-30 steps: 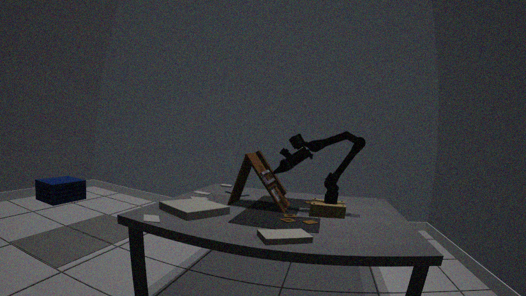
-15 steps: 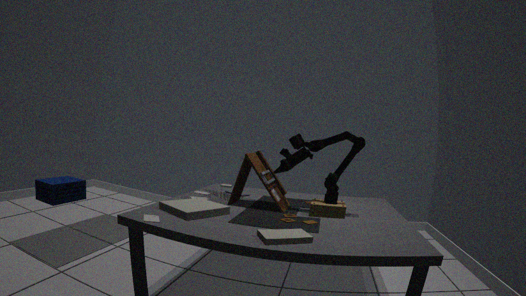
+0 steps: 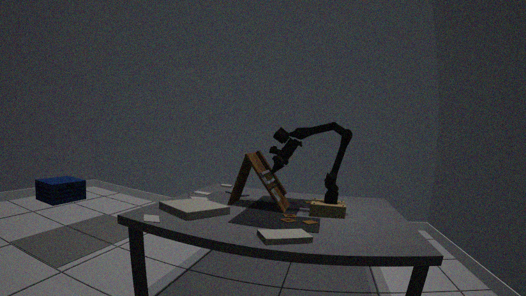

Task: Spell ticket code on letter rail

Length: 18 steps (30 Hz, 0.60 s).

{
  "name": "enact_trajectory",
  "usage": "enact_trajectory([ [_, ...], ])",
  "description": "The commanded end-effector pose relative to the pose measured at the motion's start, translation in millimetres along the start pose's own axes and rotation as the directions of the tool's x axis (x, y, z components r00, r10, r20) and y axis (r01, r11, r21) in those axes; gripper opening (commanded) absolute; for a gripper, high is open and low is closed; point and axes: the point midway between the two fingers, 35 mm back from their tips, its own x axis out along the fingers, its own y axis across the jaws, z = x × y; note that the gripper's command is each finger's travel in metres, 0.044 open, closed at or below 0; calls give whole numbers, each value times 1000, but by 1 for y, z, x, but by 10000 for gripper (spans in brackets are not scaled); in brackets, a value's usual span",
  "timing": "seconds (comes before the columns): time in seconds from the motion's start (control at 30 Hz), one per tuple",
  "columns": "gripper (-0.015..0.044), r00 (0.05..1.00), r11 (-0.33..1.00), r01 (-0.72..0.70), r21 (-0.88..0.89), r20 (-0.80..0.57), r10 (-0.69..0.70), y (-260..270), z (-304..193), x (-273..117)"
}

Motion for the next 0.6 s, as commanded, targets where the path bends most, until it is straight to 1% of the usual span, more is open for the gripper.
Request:
enact_trajectory([
  [0.0, 0, 985, 1000, 11, -1, -170, -11, 9, 4, 2],
  [0.07, 0, 967, 1000, 20, -8, -254, -21, 15, 6, 2],
  [0.13, 0, 951, 1000, 26, -14, -306, -29, 18, 7, 2],
  [0.57, 0, 949, 1000, 27, -15, -313, -30, 18, 8, 6],
])
